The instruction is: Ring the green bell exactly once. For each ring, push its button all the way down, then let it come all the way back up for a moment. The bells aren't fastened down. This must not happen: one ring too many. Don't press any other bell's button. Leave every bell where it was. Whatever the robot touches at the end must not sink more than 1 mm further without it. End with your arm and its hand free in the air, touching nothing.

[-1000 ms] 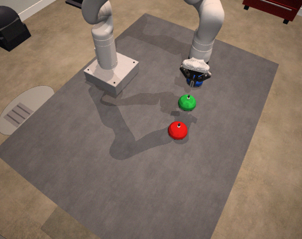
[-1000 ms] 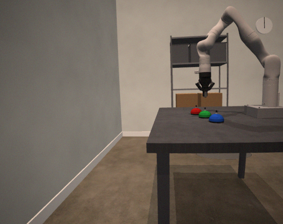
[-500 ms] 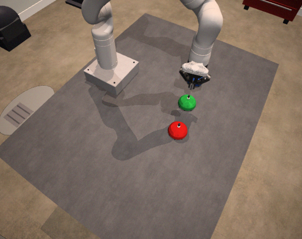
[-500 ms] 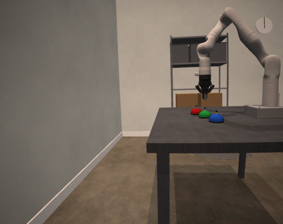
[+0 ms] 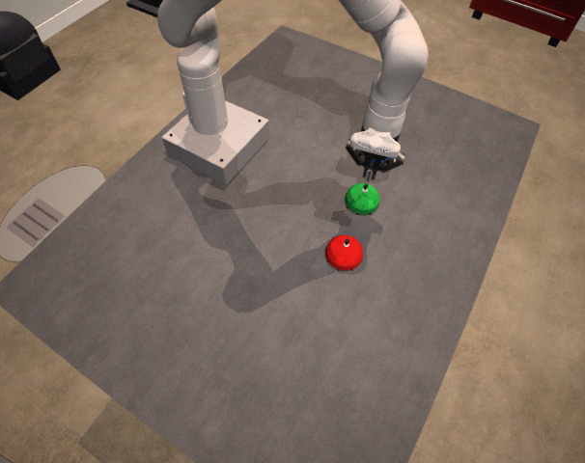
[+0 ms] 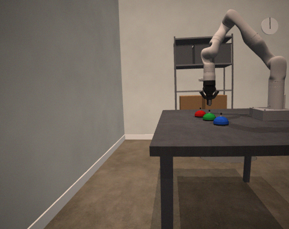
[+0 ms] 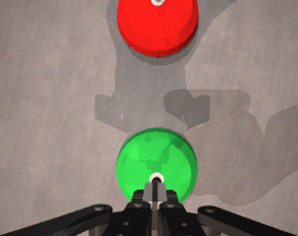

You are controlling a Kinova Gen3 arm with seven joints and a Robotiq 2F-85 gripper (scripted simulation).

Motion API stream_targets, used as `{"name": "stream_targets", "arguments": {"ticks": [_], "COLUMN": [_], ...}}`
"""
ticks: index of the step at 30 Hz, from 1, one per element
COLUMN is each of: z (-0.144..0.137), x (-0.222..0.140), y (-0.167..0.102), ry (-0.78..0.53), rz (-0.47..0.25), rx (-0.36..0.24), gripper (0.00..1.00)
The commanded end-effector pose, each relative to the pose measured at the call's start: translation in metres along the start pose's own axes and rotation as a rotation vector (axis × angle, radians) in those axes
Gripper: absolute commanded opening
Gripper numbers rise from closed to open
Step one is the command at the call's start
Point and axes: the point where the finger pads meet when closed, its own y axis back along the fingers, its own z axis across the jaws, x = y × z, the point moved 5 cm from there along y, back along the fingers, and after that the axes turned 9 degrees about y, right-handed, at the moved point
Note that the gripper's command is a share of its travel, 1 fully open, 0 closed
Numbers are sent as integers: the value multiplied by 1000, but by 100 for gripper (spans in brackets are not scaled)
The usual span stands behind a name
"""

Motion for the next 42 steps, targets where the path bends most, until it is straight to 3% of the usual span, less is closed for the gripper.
{"name": "stream_targets", "arguments": {"ticks": [1,13,42], "z": [0,0,0], "x": [-1,-1,-1], "y": [-5,-17,-18], "ry": [2,2,2], "rz": [-2,-2,-2], "rx": [-3,-3,-3], "gripper": [0,0,0]}}
